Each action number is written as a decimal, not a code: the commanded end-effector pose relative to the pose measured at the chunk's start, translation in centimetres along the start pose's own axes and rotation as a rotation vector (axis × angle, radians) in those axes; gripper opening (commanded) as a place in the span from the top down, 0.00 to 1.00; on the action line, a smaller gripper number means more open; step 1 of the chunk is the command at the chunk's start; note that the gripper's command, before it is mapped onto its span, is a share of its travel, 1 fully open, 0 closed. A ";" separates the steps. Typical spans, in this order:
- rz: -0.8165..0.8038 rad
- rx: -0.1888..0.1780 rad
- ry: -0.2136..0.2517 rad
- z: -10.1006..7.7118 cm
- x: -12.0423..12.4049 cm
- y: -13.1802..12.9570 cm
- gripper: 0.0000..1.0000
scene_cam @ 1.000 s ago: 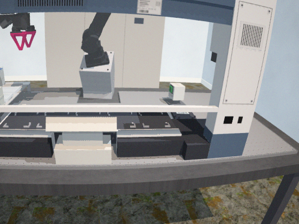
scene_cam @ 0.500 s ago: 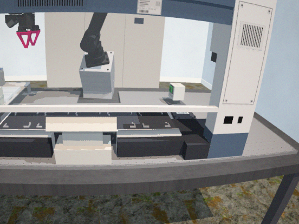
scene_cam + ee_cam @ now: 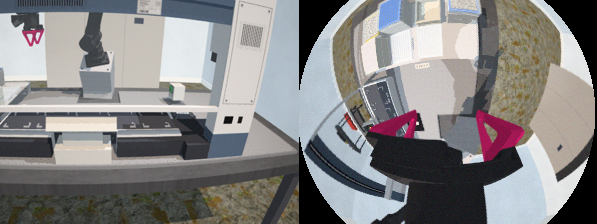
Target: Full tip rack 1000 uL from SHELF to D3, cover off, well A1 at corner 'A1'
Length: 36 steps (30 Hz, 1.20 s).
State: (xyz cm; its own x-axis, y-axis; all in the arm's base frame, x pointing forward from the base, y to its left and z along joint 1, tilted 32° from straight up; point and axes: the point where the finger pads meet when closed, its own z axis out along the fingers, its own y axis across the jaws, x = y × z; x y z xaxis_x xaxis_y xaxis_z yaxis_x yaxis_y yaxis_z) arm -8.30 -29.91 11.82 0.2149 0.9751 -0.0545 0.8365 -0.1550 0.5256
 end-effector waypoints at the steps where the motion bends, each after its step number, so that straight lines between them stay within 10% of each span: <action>1: -0.055 0.016 -0.042 -1.2 -1.2 -1.0 0.00; 11: -0.068 0.033 -0.062 -2.2 -2.4 -6.1 0.00; 36: -0.068 0.019 -0.044 -1.6 -10.0 -4.6 0.00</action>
State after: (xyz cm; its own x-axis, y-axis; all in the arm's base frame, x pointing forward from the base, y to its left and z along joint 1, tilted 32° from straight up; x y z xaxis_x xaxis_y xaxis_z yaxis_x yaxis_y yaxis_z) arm -13.91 -35.96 9.49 0.1689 0.9824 -0.0802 0.8440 -0.1021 0.5265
